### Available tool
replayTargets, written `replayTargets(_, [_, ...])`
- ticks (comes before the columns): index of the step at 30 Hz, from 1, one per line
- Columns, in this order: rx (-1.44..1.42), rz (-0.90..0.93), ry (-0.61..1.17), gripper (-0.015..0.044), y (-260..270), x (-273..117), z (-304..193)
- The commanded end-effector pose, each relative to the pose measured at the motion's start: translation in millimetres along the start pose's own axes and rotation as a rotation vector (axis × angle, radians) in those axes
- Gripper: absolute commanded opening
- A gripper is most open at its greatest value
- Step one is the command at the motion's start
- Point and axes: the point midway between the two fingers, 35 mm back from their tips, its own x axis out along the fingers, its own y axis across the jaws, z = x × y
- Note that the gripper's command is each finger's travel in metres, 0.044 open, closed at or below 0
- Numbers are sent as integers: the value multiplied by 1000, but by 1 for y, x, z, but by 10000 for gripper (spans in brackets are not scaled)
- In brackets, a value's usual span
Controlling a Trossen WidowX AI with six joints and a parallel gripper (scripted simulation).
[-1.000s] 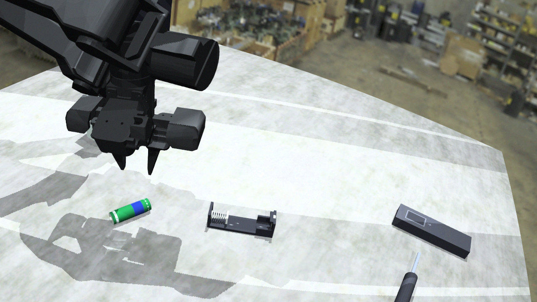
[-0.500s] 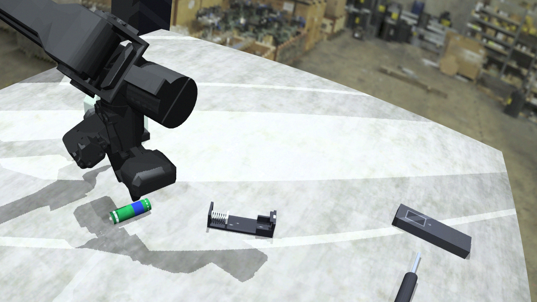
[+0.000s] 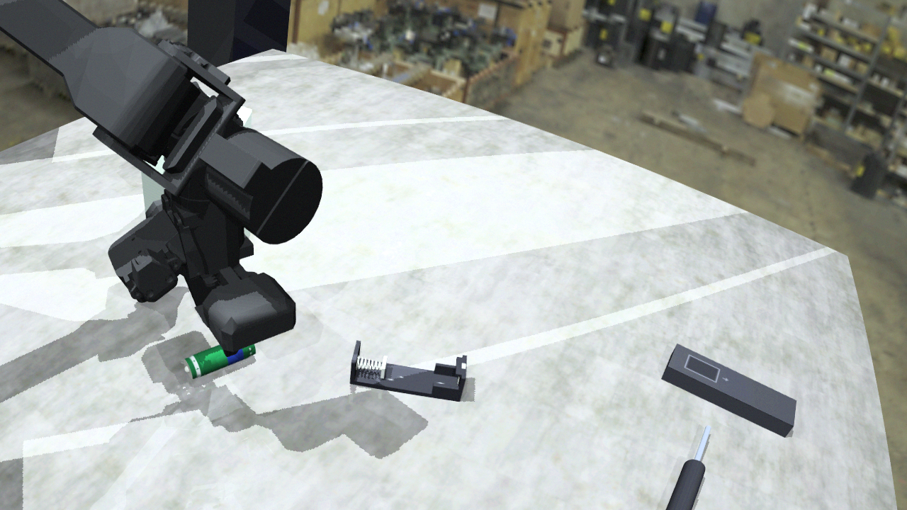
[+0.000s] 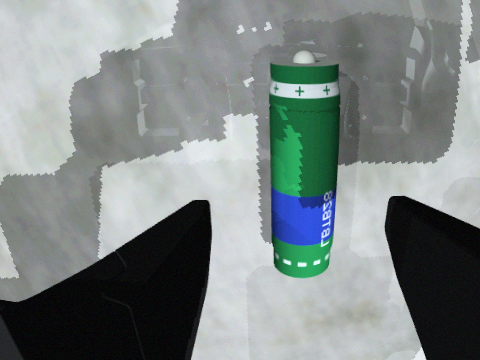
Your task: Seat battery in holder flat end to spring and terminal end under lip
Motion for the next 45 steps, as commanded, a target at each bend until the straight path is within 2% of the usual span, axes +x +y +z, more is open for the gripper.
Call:
replayTargets(1, [-14,-10,1,225,-2,8,-2])
replayTargets(20, [-14,-7,-5,225,-4,35,1])
replayTargets(24, [-14,-7,-5,120,-4,35,1])
replayTargets(32, [-14,-7,-5,67,-4,35,1])
replayTargets(40, [-16,-12,2,63,-4,29,-1])
replayTargets(45, [-14,-12,3,63,-3,6,-2])
